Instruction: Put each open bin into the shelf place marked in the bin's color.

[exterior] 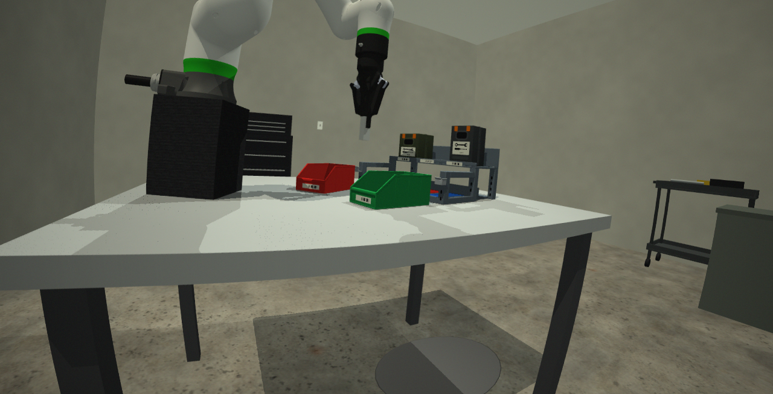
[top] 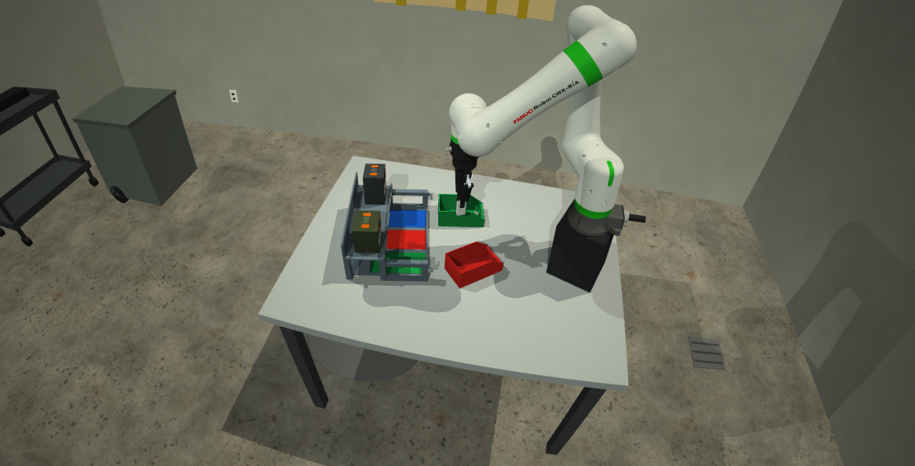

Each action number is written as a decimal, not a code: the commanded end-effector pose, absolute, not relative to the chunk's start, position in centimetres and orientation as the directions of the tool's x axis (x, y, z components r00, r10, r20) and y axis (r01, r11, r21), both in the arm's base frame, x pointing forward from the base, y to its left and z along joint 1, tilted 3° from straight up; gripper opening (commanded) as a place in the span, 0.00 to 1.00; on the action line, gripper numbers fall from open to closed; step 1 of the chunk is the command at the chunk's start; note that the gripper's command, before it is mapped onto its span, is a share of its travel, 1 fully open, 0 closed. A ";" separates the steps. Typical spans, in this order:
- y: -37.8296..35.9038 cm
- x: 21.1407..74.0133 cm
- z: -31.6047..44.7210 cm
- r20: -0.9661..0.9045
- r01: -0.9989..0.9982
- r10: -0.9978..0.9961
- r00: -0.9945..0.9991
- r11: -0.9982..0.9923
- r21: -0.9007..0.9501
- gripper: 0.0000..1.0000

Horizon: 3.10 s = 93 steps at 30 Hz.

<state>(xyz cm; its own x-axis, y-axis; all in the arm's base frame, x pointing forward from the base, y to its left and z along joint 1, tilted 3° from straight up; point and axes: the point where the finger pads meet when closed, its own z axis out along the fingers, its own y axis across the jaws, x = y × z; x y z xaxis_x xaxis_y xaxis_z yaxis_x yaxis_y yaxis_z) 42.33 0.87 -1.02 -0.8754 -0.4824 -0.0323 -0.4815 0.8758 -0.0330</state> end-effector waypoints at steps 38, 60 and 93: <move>14.4 31.7 -1.6 -0.026 -0.682 -0.684 -0.729 0.730 -0.050 0.15; 14.4 31.7 -1.6 -0.026 -0.682 -0.684 -0.729 0.730 -0.050 0.15; 14.3 31.9 -4.8 -0.026 -0.682 -0.684 -0.729 0.730 -0.050 0.15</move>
